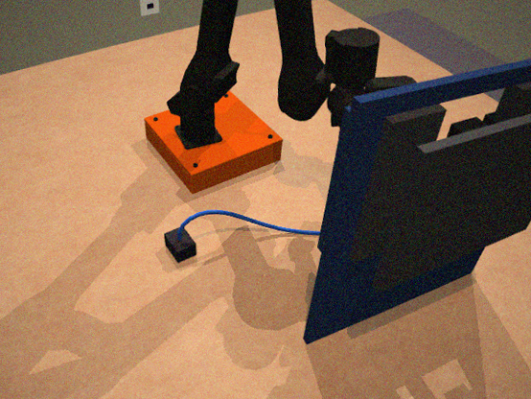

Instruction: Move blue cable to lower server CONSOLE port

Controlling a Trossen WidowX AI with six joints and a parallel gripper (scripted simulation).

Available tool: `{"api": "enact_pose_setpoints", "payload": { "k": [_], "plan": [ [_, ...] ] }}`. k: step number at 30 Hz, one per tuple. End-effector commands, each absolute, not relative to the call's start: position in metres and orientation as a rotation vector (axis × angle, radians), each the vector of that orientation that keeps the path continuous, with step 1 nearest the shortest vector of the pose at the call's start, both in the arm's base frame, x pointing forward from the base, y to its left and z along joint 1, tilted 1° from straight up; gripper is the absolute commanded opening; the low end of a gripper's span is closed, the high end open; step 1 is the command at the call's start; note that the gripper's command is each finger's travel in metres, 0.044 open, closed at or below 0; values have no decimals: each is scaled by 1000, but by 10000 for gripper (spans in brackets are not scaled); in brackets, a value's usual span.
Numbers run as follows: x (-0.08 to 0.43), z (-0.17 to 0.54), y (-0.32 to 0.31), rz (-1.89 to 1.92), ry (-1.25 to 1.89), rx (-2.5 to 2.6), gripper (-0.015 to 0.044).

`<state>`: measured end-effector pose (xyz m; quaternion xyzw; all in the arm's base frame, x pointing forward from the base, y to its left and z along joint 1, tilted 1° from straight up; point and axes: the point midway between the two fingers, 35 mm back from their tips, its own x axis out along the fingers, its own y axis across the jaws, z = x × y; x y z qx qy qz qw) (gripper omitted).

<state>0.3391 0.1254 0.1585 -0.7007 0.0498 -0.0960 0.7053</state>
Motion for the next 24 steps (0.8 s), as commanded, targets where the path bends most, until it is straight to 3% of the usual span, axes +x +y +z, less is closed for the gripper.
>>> {"api": "enact_pose_setpoints", "payload": {
  "k": [1,24],
  "plan": [
    [339,160,125,-213,106,-1553,0],
    [339,164,124,-214,105,-1553,0]
  ]
}}
